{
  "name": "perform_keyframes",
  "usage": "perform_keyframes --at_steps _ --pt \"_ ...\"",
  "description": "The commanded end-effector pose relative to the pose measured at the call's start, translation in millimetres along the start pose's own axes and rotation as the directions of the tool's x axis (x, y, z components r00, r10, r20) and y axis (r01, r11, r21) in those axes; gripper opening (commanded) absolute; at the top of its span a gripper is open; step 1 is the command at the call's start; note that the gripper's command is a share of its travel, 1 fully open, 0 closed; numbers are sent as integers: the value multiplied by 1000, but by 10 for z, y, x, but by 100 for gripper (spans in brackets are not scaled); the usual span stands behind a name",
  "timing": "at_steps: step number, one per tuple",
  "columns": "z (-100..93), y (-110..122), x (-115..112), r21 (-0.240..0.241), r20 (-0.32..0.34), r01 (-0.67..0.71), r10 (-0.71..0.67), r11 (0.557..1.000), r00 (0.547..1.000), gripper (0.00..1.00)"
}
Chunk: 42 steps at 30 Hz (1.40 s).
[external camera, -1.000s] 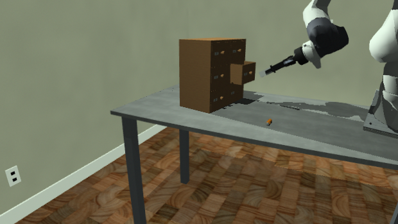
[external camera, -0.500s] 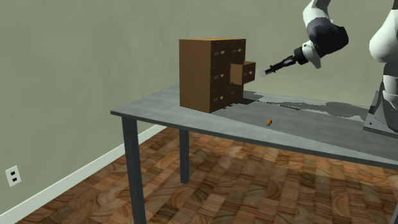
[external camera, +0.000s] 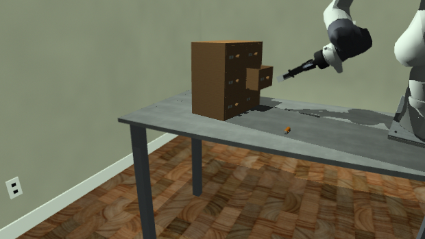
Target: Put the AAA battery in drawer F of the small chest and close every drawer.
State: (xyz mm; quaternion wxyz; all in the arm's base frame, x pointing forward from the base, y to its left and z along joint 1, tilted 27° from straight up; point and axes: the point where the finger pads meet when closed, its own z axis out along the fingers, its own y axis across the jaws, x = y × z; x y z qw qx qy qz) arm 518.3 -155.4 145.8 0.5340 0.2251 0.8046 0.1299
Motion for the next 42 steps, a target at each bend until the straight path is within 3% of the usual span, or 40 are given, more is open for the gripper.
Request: perform_keyframes --at_steps 1,26,42 --pt "-2 -18 -6 3 0 1 -1 1000 1000 0" --pt "54 -18 -38 3 0 1 -1 1000 1000 0" --pt "213 -18 -129 3 0 1 -1 1000 1000 0"
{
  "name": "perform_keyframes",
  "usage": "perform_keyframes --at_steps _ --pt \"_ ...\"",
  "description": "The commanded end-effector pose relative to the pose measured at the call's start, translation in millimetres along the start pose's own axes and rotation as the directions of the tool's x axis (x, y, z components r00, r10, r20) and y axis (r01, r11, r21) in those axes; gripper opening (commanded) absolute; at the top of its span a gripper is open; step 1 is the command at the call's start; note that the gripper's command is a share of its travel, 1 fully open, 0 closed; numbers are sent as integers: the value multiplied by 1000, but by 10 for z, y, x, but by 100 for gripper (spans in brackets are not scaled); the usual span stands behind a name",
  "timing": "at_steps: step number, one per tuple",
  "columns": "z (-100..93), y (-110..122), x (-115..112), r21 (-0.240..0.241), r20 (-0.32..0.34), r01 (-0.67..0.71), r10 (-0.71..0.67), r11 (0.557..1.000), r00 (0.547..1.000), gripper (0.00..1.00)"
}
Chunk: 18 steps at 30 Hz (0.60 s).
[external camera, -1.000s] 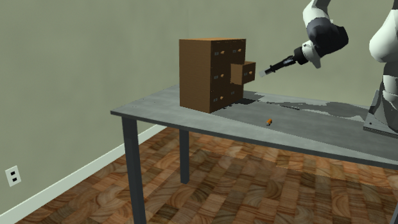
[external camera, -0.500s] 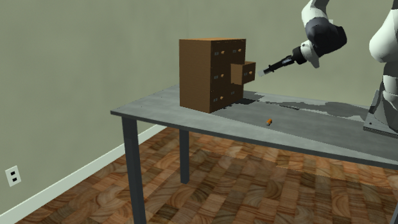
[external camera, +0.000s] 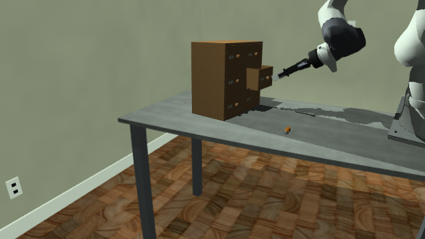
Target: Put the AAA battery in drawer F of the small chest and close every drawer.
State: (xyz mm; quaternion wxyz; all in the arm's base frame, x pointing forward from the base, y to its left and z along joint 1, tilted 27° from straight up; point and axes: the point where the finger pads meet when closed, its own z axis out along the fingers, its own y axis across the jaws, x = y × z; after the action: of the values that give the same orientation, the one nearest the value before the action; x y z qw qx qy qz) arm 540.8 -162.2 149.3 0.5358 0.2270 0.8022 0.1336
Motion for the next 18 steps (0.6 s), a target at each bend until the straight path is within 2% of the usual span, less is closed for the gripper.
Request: perform_keyframes --at_steps 1,18 --pt "17 -26 6 9 -5 9 -9 1000 1000 0" --pt "248 -27 -126 9 -5 9 -9 1000 1000 0"
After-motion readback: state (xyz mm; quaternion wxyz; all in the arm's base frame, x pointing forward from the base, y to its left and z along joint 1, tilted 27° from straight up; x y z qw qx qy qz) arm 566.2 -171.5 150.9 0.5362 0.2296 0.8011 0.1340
